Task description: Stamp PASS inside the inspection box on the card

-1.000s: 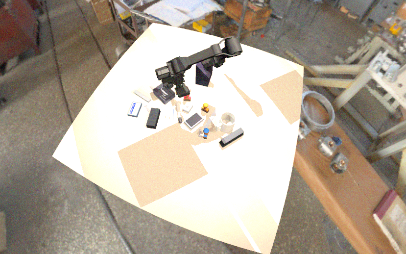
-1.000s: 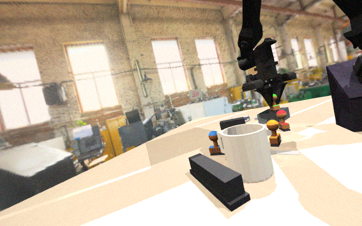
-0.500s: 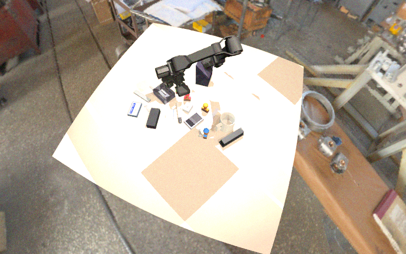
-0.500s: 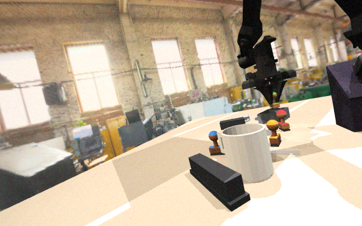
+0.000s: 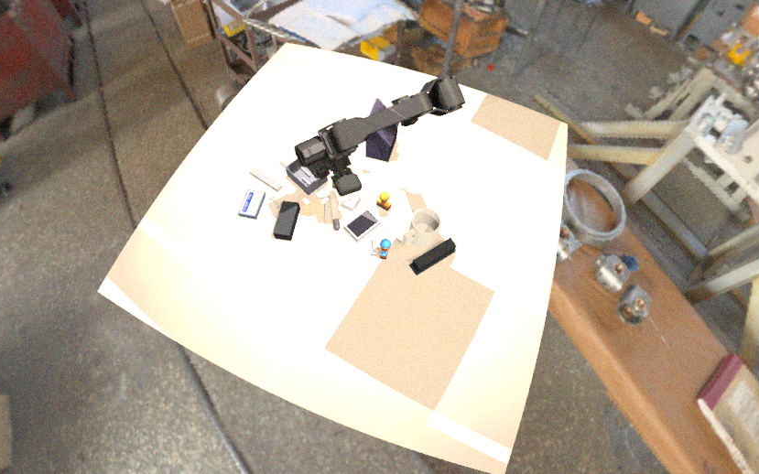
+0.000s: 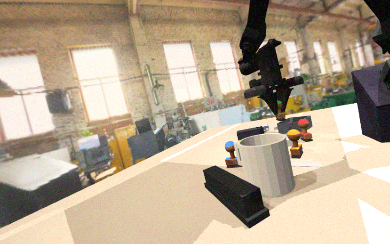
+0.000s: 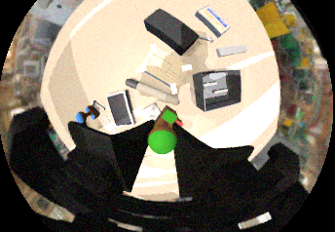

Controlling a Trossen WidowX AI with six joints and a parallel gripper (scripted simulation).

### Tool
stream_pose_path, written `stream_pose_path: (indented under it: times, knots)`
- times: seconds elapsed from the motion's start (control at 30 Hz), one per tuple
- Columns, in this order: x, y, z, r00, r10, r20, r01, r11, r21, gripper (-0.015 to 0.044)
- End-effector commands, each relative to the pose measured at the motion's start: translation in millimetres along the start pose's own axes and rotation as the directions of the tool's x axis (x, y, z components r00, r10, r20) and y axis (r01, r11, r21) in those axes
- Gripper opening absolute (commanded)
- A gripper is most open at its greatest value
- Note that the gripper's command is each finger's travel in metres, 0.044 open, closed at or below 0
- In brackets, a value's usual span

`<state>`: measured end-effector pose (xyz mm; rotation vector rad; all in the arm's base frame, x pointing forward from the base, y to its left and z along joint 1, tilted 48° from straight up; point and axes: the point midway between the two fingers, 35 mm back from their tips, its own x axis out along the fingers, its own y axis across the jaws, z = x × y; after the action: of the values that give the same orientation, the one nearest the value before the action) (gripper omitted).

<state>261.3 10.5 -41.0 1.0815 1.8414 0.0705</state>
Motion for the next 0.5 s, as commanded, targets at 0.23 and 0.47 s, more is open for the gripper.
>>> stream_pose_path:
  times: [0.23, 0.47]
  knots:
    - [-2, 77, -12, 1.000, 0.012, -0.005, -0.012, 1.000, -0.001, 0.0000]
    - [-1, 109, -25, 1.000, 0.019, -0.018, -0.019, 1.000, -0.004, 0.0000]
